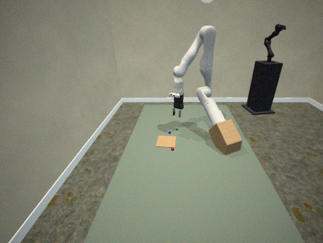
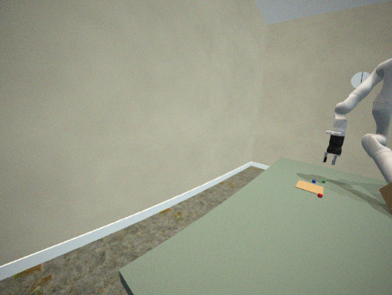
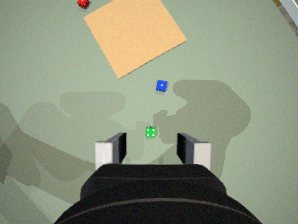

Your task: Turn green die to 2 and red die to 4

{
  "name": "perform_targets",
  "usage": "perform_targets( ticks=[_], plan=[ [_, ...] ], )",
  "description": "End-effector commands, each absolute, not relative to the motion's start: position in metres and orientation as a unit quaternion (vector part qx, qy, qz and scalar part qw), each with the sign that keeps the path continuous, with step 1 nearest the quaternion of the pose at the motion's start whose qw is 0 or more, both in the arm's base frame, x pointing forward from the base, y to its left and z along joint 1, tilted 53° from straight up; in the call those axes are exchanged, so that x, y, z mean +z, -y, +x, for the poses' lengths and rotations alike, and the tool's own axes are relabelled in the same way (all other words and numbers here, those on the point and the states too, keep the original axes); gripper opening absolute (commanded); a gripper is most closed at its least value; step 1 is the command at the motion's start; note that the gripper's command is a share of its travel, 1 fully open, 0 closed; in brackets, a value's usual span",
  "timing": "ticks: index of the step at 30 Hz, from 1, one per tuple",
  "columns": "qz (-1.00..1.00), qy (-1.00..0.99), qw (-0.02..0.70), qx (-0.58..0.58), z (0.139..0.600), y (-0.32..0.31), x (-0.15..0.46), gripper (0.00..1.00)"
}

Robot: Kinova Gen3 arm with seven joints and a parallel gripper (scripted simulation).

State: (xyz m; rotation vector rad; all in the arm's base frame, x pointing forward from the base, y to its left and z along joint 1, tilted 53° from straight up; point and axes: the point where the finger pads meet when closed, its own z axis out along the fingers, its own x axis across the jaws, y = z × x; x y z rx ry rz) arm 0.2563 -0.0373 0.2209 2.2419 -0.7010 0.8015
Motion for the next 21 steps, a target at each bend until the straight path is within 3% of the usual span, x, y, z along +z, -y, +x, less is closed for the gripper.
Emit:
perform_targets(
  ticks=[1,21],
  plan=[
    [0.855,0.267,0.323,0.306,0.2561,0.0373,0.221,1.0],
    [0.86,0.246,0.335,0.296,0.2556,0.04,0.2197,1.0]
  ],
)
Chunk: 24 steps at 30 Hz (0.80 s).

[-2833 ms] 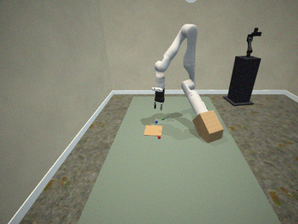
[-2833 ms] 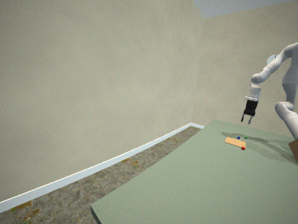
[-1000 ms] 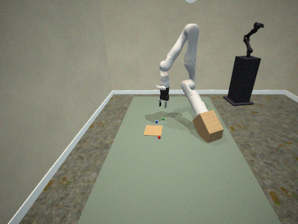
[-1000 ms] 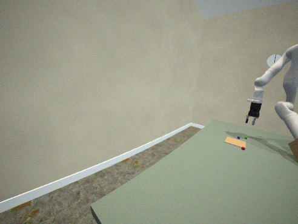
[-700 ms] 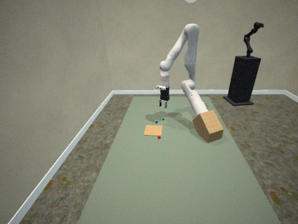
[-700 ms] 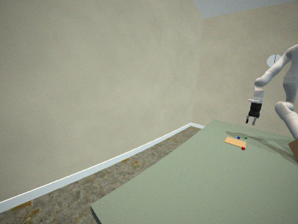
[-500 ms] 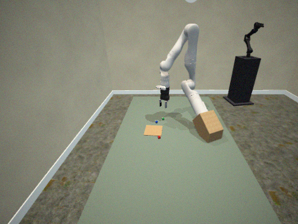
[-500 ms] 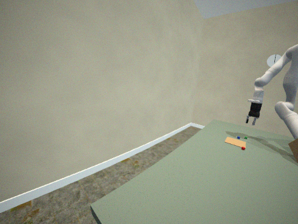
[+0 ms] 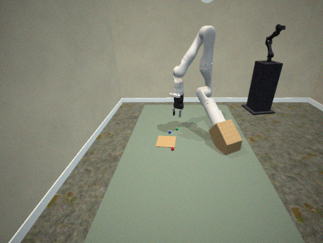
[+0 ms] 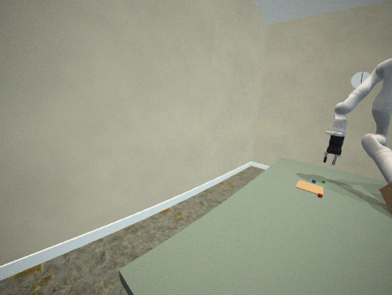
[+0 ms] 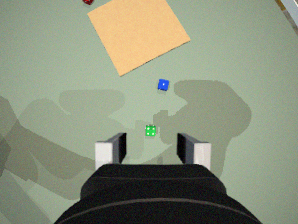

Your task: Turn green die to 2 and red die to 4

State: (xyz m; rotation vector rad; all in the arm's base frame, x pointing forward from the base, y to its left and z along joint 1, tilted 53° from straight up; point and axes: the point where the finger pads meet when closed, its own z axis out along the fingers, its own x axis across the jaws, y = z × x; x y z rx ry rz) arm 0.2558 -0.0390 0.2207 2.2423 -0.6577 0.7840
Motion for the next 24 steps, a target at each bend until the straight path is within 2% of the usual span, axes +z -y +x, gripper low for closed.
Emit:
perform_targets(
  ticks=[1,11,13,24],
  plan=[
    [0.862,0.237,0.34,0.291,0.255,0.041,0.219,1.0],
    [0.888,0.035,0.417,0.189,0.254,0.06,0.208,1.0],
    [0.888,0.035,0.417,0.189,0.254,0.06,0.208,1.0],
    [0.845,-0.281,0.453,0.041,0.264,0.075,0.193,1.0]
  ],
)
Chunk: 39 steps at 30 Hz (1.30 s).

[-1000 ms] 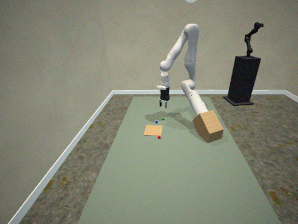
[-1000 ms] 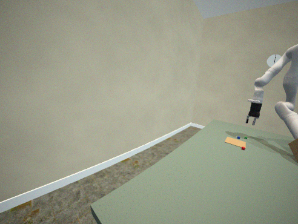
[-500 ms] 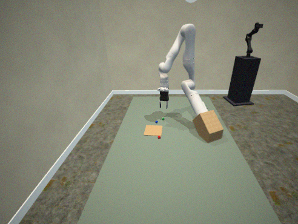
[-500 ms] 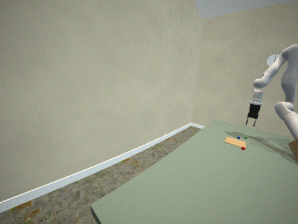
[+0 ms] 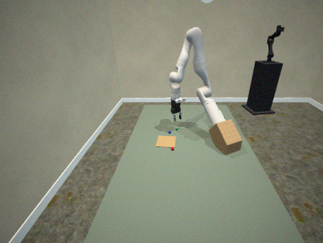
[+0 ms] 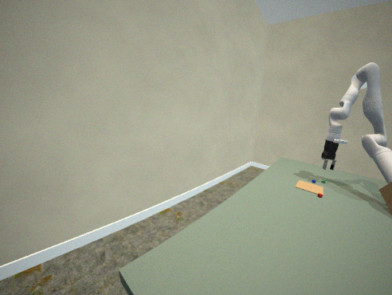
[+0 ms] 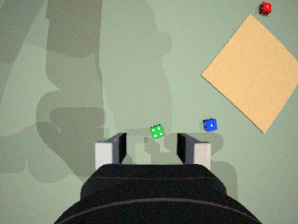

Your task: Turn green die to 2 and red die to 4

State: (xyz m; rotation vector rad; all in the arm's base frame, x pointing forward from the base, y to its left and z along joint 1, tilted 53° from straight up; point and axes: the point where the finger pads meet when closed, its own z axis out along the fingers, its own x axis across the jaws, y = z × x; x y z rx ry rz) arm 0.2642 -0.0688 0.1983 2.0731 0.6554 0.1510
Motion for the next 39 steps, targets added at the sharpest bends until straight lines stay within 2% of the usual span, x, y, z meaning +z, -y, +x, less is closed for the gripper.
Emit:
perform_targets(
  ticks=[1,16,17,39],
  plan=[
    [0.838,-0.304,0.452,0.031,0.2647,0.075,0.1915,1.0],
    [0.794,-0.415,0.444,-0.012,0.2723,0.0757,0.1861,1.0],
    [0.794,-0.415,0.444,-0.012,0.2723,0.0757,0.1861,0.64],
    [0.794,-0.415,0.444,-0.012,0.2723,0.0757,0.1861,0.64]
  ],
)
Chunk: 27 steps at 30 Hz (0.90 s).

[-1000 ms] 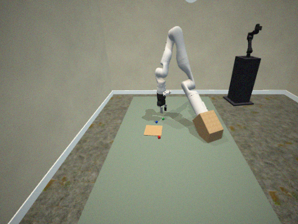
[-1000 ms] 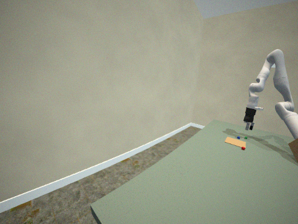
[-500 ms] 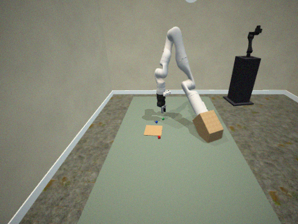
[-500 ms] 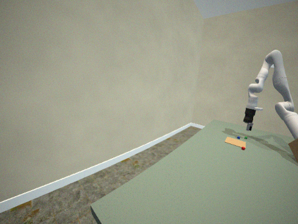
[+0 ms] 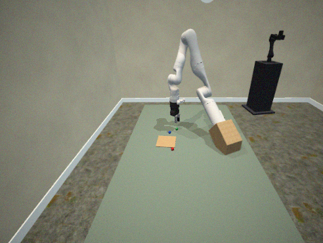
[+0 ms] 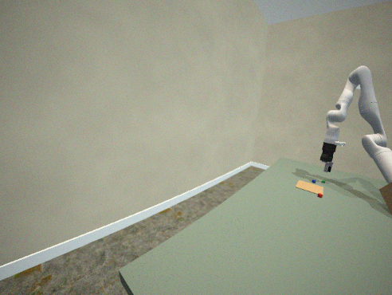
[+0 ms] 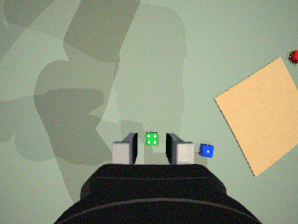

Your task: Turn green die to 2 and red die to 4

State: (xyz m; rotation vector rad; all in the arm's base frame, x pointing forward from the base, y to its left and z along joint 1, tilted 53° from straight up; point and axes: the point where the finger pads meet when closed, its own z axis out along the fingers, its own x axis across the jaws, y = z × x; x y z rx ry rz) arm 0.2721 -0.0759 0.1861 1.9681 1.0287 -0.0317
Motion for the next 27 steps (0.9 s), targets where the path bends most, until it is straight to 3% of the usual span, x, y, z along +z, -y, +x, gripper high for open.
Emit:
perform_targets(
  ticks=[1,27],
  plan=[
    [0.794,-0.415,0.444,-0.012,0.2723,0.0757,0.1861,0.64],
    [0.794,-0.415,0.445,-0.012,0.274,0.0791,0.1832,0.64]
  ],
)
